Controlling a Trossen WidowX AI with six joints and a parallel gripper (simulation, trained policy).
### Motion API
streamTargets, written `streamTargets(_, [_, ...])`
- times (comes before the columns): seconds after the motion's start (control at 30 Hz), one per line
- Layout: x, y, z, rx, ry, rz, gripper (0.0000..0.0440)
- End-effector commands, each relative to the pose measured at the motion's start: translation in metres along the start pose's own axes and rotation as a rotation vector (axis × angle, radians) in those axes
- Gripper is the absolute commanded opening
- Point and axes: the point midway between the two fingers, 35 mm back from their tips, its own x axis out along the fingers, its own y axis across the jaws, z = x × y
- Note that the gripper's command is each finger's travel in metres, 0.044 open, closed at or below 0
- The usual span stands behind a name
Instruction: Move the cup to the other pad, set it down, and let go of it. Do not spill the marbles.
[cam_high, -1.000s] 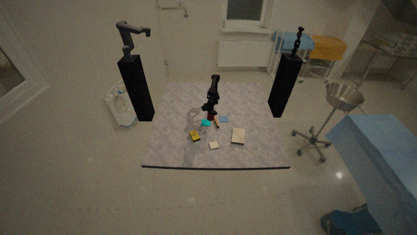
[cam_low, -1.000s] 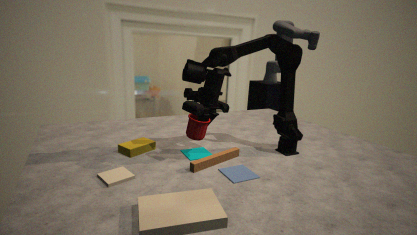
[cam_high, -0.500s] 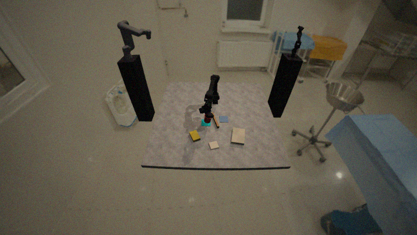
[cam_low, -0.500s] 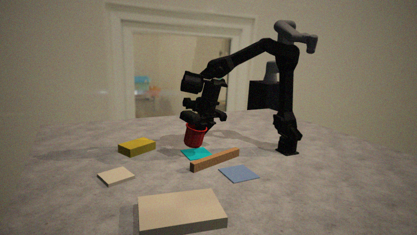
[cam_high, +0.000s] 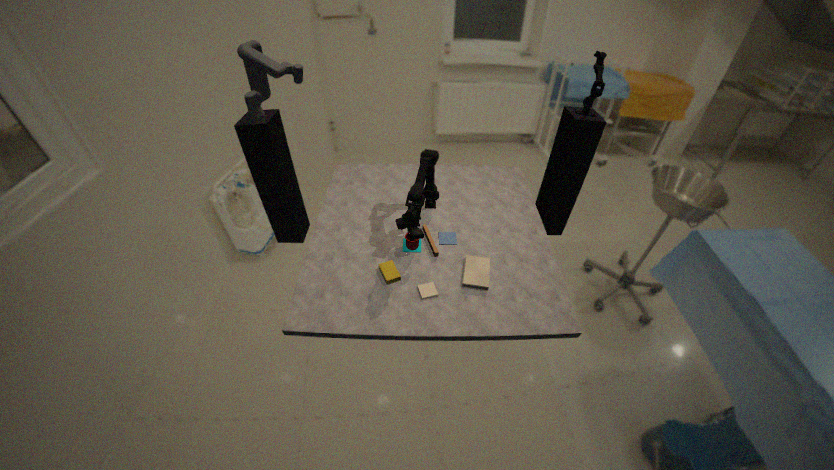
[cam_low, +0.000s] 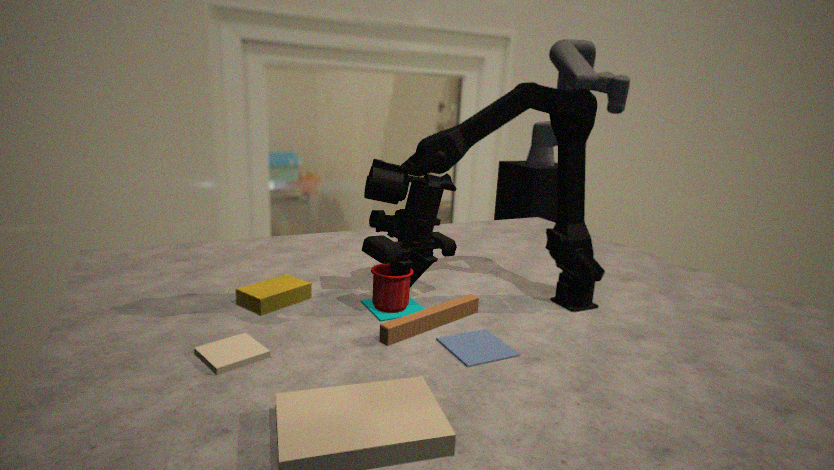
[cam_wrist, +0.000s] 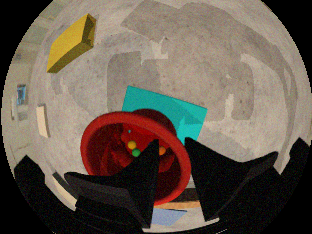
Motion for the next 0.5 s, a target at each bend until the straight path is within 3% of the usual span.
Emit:
streamTargets(0.0, [-0.004, 0.003, 0.004, 0.017, -0.011, 0.033, 0.0141])
streamTargets(0.47, [-0.033, -0.003, 0.008, 0.035, -0.022, 0.111, 0.0203])
